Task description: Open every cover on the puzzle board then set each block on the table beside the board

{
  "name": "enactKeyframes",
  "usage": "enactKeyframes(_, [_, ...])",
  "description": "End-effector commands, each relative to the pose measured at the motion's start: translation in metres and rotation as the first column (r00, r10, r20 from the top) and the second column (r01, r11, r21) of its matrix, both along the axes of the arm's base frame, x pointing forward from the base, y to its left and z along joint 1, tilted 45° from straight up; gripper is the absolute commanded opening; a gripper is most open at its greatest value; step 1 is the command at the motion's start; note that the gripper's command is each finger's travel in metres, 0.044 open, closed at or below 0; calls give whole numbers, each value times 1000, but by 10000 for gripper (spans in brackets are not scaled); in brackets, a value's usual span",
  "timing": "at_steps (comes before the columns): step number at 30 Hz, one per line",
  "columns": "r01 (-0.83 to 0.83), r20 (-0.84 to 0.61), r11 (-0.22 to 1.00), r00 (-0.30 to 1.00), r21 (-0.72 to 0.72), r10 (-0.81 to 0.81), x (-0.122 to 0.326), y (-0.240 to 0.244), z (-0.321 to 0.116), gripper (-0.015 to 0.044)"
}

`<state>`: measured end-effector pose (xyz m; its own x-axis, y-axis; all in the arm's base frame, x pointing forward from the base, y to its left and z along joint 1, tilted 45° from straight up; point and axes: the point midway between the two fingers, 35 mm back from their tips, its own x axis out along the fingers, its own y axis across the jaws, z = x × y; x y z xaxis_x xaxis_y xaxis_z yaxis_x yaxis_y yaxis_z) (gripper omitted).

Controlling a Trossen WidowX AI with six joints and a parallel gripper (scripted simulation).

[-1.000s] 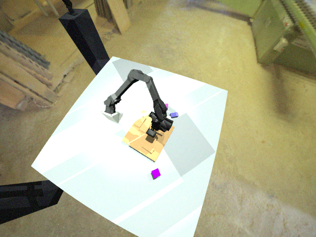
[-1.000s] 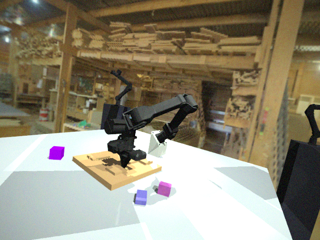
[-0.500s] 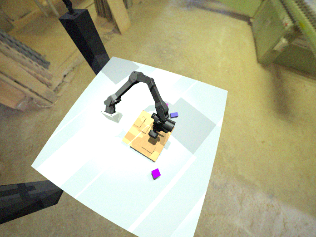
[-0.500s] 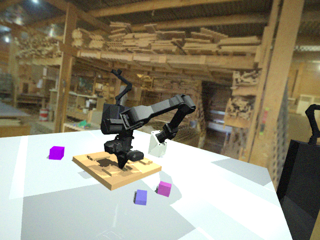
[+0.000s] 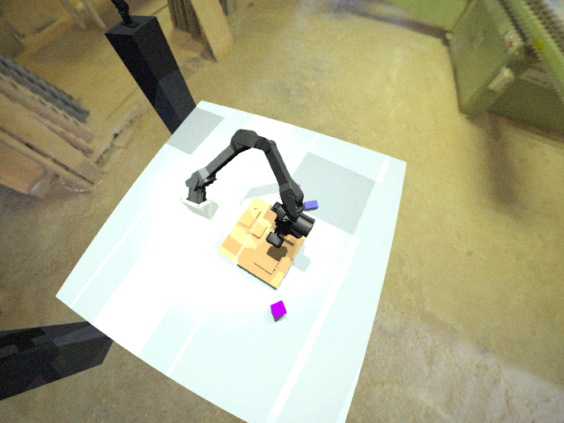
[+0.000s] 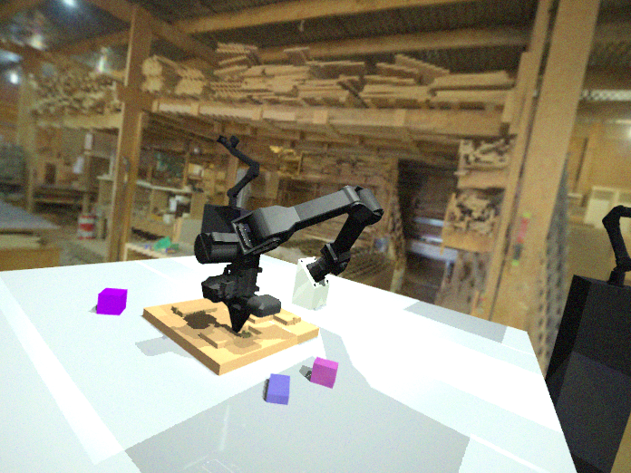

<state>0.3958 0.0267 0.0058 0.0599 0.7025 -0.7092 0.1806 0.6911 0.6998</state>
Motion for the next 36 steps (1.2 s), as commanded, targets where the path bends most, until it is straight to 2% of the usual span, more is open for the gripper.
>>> enactKeyframes(1, [2, 16, 1000, 1000, -2, -2, 4, -7, 5, 0])
enactKeyframes(30, [2, 15, 1000, 1000, -3, -2, 5, -35, 32, 0])
enactKeyframes(32, [42, -32, 999, 999, 5, -41, 0, -30, 27, 0])
enactKeyframes(36, [252, -240, 968, 939, -8, -246, -20, -30, 32, 0])
